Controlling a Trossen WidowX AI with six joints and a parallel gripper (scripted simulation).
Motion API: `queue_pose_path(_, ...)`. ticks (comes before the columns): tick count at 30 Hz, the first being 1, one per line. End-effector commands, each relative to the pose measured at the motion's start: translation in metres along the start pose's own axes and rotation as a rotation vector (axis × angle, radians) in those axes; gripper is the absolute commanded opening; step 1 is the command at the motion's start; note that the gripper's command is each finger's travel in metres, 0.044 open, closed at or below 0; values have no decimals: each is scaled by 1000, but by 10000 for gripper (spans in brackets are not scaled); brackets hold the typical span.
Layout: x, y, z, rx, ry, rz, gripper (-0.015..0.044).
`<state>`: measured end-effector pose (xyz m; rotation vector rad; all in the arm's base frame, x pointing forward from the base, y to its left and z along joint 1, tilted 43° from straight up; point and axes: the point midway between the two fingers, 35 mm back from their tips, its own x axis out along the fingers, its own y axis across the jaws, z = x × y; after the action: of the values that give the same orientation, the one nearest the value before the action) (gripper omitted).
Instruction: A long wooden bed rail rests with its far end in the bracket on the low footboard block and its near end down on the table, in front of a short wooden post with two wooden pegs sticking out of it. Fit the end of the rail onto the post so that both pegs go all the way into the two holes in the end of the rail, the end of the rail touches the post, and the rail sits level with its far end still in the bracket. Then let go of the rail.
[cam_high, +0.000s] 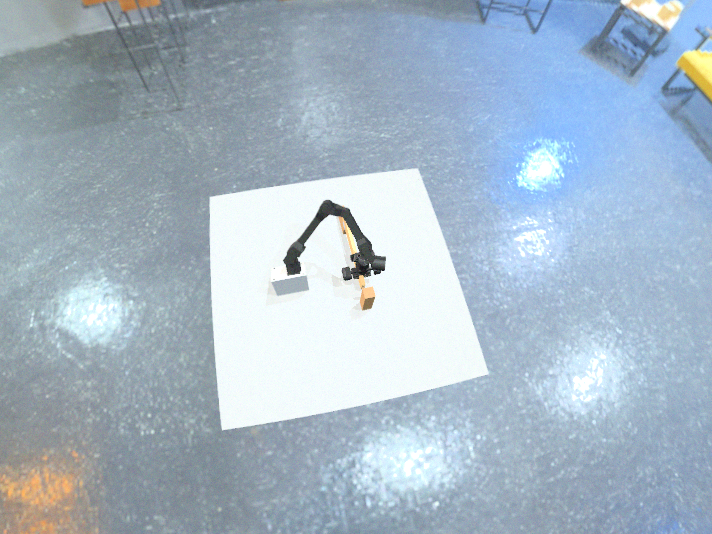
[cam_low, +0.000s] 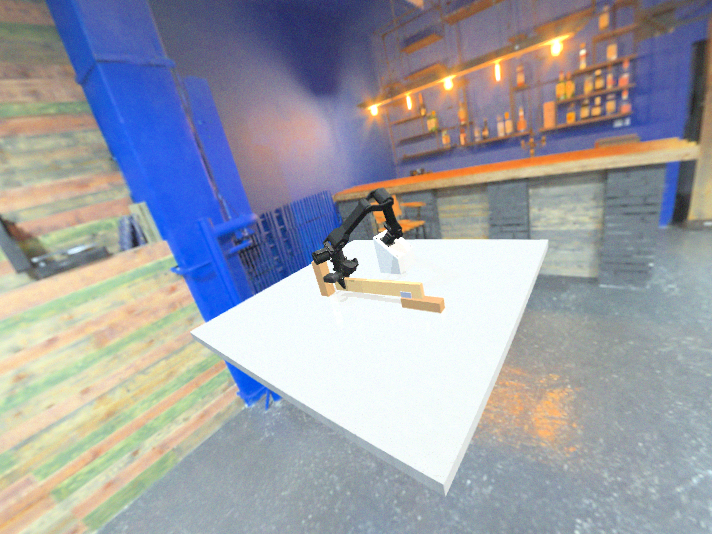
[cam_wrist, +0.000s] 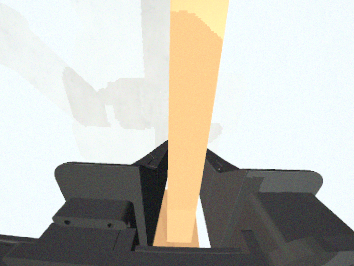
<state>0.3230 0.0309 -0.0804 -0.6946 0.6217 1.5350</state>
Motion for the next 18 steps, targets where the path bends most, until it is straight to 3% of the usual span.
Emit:
queue_pose_path(1, -7, -2, 0, -1, -4, -15, 0)
queue_pose_path(18, -15, -2, 0, -1, -4, -15, 0)
